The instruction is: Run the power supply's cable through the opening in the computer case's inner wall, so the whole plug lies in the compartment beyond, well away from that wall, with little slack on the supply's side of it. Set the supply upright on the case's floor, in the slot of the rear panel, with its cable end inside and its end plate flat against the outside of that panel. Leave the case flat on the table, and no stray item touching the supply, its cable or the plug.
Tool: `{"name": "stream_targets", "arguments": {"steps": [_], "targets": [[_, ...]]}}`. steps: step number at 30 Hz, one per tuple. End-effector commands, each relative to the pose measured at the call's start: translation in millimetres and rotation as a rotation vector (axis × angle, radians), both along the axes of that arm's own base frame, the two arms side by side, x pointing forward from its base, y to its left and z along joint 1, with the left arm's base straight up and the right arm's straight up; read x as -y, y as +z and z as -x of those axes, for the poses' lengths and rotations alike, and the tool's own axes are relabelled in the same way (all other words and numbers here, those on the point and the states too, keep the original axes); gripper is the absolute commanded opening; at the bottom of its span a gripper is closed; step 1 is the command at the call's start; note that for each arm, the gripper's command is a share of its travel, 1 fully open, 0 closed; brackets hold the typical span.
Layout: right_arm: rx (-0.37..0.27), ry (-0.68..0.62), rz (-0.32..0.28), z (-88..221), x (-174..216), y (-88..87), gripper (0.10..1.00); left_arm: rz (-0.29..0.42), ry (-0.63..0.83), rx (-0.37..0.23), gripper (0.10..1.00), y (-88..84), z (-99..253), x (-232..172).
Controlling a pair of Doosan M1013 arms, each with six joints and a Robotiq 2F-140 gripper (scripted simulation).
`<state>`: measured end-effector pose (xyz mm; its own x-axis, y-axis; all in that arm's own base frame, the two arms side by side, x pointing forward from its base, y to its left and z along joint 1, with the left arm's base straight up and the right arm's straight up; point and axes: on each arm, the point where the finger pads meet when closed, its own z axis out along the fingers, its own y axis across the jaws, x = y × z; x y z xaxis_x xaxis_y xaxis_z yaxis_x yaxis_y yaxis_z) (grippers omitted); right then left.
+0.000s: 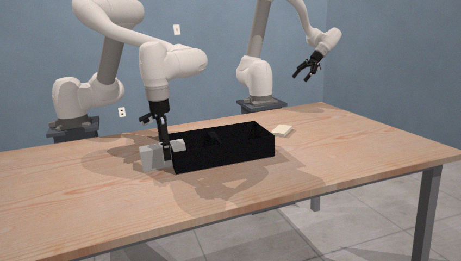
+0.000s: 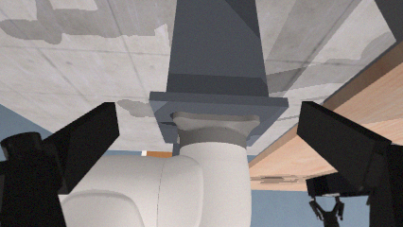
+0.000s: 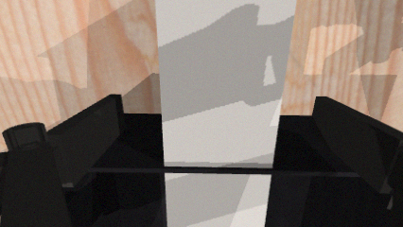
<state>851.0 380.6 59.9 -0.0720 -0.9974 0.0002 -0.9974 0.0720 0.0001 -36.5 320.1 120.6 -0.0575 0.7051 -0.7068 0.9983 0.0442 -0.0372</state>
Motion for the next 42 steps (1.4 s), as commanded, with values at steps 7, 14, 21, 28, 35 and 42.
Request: {"name": "stream_targets", "arguments": {"steps": [7, 14, 21, 28, 35, 42], "targets": [[0.001, 0.0, -0.001, 0, 0, 18.2, 1.0, -0.001, 0.0, 0.0, 1.0, 0.3, 0, 0], [0.001, 0.0, -0.001, 0, 0, 75.1, 1.0, -0.001, 0.0, 0.0, 1.0, 0.3, 0, 0], [0.001, 0.0, -0.001, 0, 0, 121.1, 1.0, -0.001, 0.0, 0.0, 1.0, 0.3, 0, 0], [0.001, 0.005, -0.001, 0, -2, 121.1, 0.196, -0.001, 0.0, 0.0, 1.0, 0.3, 0, 0], [0.001, 0.115, -0.001, 0, -33, 116.2, 0.196, -0.001, 0.0, 0.0, 1.0, 0.3, 0, 0], [0.001, 0.321, -0.001, 0, -92, 107.0, 0.196, -0.001, 0.0, 0.0, 1.0, 0.3, 0, 0]]}}
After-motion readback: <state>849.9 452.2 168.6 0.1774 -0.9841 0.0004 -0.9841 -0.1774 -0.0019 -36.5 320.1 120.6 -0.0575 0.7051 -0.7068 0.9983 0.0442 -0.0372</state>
